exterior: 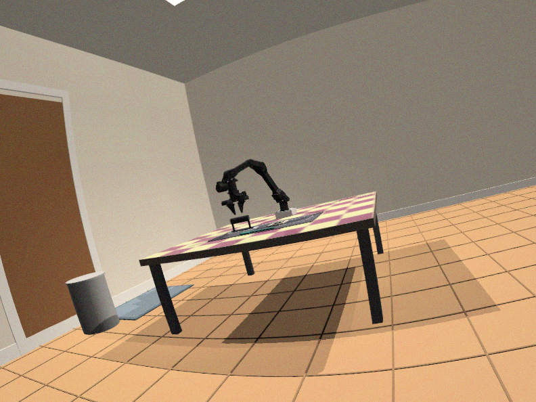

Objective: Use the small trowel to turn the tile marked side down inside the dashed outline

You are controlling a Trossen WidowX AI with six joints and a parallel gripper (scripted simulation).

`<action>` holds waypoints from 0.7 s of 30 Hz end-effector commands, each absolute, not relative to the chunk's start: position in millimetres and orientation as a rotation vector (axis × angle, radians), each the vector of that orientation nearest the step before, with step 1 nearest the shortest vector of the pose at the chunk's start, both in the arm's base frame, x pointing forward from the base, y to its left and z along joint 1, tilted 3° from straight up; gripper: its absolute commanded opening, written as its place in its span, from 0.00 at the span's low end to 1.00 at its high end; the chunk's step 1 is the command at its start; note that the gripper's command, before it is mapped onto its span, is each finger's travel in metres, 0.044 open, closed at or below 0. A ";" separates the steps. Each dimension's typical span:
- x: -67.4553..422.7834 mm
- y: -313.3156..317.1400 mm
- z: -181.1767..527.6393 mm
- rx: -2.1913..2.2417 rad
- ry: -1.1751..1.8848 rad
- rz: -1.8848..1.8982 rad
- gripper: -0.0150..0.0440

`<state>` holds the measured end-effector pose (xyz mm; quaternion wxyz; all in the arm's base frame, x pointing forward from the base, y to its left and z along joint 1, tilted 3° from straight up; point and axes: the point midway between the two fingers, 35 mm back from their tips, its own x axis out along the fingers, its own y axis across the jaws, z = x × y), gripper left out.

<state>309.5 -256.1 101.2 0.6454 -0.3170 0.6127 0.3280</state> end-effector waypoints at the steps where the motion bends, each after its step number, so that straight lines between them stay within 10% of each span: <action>1: 309.4 -256.4 101.7 -0.836 1.350 0.856 0.71; 21: 309.7 -256.8 100.6 -1.140 1.196 1.145 0.71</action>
